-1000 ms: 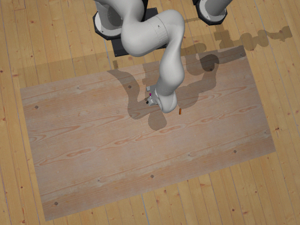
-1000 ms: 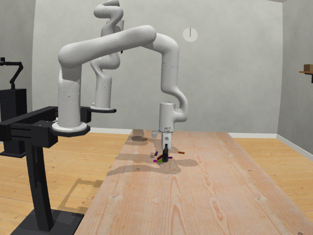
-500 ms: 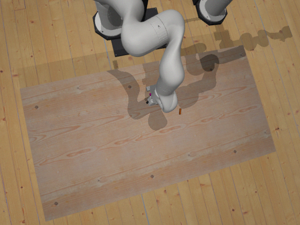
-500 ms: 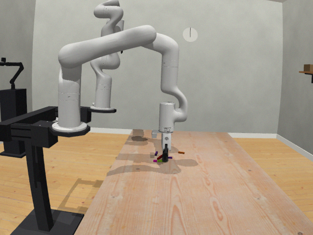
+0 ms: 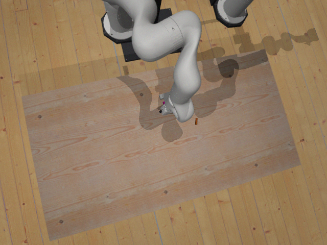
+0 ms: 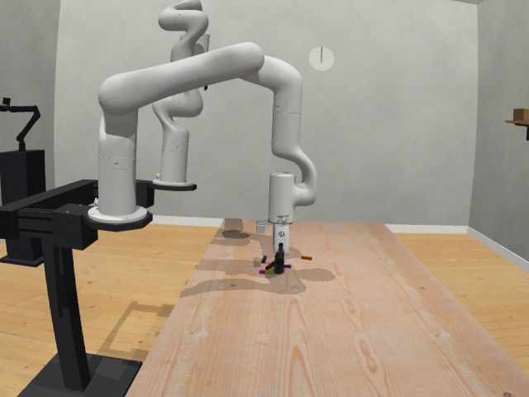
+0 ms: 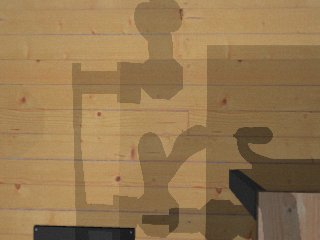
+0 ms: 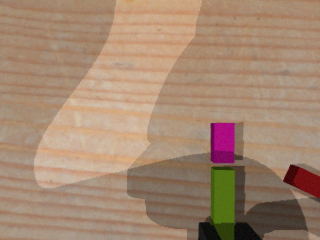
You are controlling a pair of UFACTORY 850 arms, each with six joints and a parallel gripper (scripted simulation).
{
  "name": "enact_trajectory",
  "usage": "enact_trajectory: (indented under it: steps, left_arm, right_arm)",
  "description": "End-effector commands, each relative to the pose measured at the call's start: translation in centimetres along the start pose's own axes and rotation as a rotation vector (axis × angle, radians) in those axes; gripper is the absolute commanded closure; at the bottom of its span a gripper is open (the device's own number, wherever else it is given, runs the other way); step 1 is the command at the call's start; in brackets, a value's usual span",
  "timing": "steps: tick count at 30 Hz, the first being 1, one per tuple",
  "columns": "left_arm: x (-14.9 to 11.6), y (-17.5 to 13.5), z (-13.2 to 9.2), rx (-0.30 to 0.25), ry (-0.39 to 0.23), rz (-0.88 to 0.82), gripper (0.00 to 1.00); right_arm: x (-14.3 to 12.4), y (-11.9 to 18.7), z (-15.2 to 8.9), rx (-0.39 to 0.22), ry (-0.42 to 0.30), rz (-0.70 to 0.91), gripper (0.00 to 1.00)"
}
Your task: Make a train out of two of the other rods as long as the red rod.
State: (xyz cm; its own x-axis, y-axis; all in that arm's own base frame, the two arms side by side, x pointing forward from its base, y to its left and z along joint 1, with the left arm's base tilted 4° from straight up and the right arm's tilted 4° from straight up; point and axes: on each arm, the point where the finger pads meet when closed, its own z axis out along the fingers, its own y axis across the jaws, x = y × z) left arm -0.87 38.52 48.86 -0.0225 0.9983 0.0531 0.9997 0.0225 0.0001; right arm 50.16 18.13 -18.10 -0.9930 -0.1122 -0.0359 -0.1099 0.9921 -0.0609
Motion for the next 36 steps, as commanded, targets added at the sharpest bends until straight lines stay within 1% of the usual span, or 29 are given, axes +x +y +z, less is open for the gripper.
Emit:
enact_trajectory:
  steps: [1, 2, 3, 5, 6, 8, 9, 24, 31, 33, 36]
  left_arm:
    - [0.0, 0.0, -0.1, 0.0, 0.002, 0.0, 0.0]
    - [0.0, 0.0, -0.1, 0.0, 0.002, 0.0, 0.0]
    - [0.0, 0.0, -0.1, 0.0, 0.002, 0.0, 0.0]
    - [0.0, 0.0, -0.1, 0.0, 0.002, 0.0, 0.0]
    - [0.0, 0.0, -0.1, 0.0, 0.002, 0.0, 0.0]
    - [0.0, 0.0, -0.1, 0.0, 0.002, 0.0, 0.0]
    - [0.0, 0.0, -0.1, 0.0, 0.002, 0.0, 0.0]
    - [0.0, 0.0, -0.1, 0.0, 0.002, 0.0, 0.0]
    - [0.0, 0.0, -0.1, 0.0, 0.002, 0.0, 0.0]
    - [0.0, 0.0, -0.1, 0.0, 0.002, 0.0, 0.0]
    - [0.0, 0.0, -0.1, 0.0, 0.002, 0.0, 0.0]
  right_arm:
    - [-0.1, 0.0, -0.1, -0.001, -0.004, 0.0, 0.86]
    - [-0.1, 0.0, -0.1, -0.001, -0.004, 0.0, 0.86]
    - [-0.1, 0.0, -0.1, -0.001, -0.004, 0.0, 0.82]
    - [-0.1, 0.0, -0.1, -0.001, -0.004, 0.0, 0.82]
    - [-0.1, 0.0, -0.1, -0.001, -0.004, 0.0, 0.78]
    - [-0.1, 0.0, -0.1, -0.001, -0.004, 0.0, 0.78]
    - [-0.1, 0.0, -0.1, -0.001, -0.004, 0.0, 0.74]
    - [-0.1, 0.0, -0.2, -0.001, -0.004, 0.0, 0.74]
    - [-0.1, 0.0, -1.6, -0.001, -0.004, 0.0, 0.74]
    - [-0.1, 0.0, -1.6, -0.001, -0.004, 0.0, 0.74]
    - [-0.1, 0.0, -2.5, -0.001, -0.004, 0.0, 0.74]
